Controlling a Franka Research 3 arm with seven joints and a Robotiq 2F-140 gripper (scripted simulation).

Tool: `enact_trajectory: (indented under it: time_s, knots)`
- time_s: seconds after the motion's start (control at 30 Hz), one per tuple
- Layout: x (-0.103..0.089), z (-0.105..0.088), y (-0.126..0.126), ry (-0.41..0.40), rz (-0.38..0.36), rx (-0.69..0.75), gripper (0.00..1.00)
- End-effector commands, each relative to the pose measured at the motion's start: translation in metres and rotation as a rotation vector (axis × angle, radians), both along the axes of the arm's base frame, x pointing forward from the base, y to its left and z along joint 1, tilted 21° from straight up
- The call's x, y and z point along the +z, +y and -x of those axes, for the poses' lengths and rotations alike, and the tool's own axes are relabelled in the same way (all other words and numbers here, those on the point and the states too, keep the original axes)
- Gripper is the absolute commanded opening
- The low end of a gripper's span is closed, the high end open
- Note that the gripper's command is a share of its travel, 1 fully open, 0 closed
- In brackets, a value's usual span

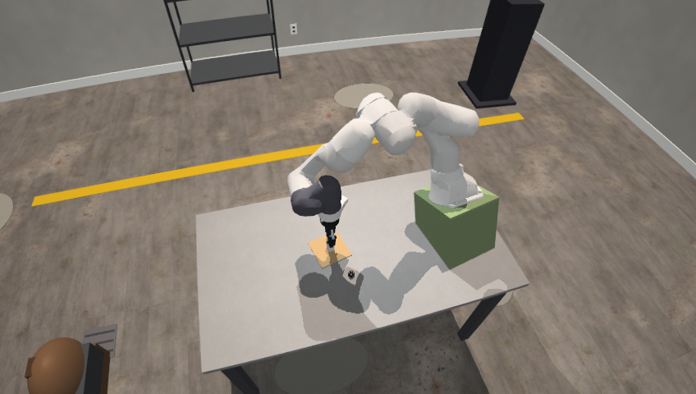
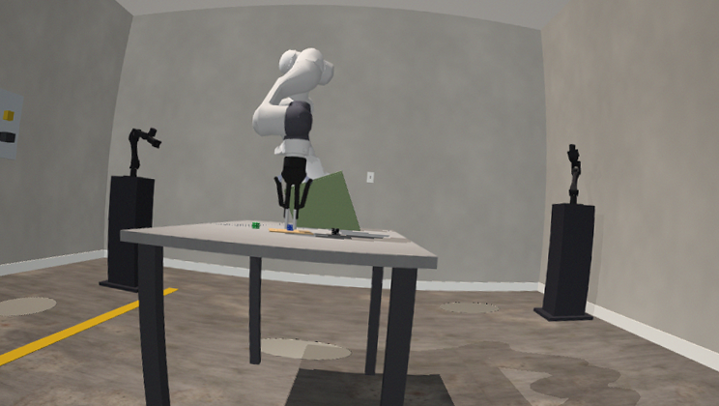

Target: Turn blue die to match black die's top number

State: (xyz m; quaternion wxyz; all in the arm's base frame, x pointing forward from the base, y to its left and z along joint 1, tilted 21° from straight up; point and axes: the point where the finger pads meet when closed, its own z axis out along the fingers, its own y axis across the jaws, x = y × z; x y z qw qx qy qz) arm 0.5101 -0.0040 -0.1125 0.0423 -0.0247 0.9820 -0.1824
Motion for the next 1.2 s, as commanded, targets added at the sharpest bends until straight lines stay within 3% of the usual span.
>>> enact_trajectory:
  time_s: [0.0, 0.43, 0.87, 1.17]
  knots:
    - [-0.001, -0.001, 0.001, -0.002, -0.003, -0.001, 0.09]
    - [0.004, 0.0, 0.003, -0.002, -0.003, -0.001, 0.09]
    - [0.082, 0.008, 0.033, -0.002, -0.003, -0.001, 0.09]
    - [0.092, 0.009, 0.037, -0.002, -0.003, -0.001, 0.09]
